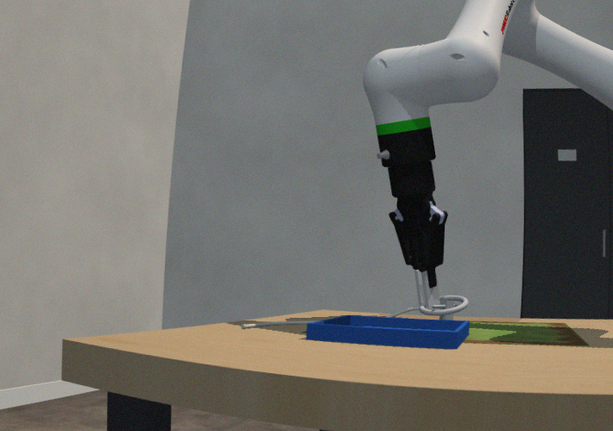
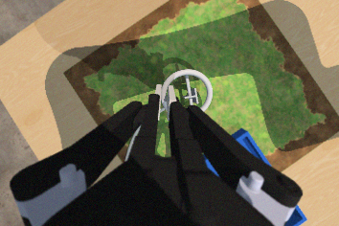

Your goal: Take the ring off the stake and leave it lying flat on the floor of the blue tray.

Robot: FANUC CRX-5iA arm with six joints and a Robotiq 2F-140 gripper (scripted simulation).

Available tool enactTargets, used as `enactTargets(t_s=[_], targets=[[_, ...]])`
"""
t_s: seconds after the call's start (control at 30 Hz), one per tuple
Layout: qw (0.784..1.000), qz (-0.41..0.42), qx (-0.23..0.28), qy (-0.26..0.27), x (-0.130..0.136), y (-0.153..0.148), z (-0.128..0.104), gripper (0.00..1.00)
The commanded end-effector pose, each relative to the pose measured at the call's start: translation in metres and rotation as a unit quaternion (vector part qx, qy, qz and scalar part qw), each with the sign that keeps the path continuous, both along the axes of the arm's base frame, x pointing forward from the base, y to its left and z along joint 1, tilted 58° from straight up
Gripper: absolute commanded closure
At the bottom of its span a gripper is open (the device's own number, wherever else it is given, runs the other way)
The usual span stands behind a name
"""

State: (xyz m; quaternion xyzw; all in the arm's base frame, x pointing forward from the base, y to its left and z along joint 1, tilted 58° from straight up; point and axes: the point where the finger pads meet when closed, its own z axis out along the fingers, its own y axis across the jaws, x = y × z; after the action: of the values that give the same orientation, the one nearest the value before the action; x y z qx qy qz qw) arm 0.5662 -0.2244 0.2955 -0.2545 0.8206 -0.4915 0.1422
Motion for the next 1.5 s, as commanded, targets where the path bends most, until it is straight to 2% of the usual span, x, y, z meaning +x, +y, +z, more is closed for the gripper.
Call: enactTargets(t_s=[0.0, 0.63, 1.47], targets=[[1.000, 0.000, 0.000, -0.001, 0.000, 0.000, 0.001, 0.90], [1.000, 0.000, 0.000, -0.001, 0.007, 0.011, 0.000, 0.90], [1.000, 0.007, 0.004, -0.002, 0.000, 0.018, 0.006, 0.90]])
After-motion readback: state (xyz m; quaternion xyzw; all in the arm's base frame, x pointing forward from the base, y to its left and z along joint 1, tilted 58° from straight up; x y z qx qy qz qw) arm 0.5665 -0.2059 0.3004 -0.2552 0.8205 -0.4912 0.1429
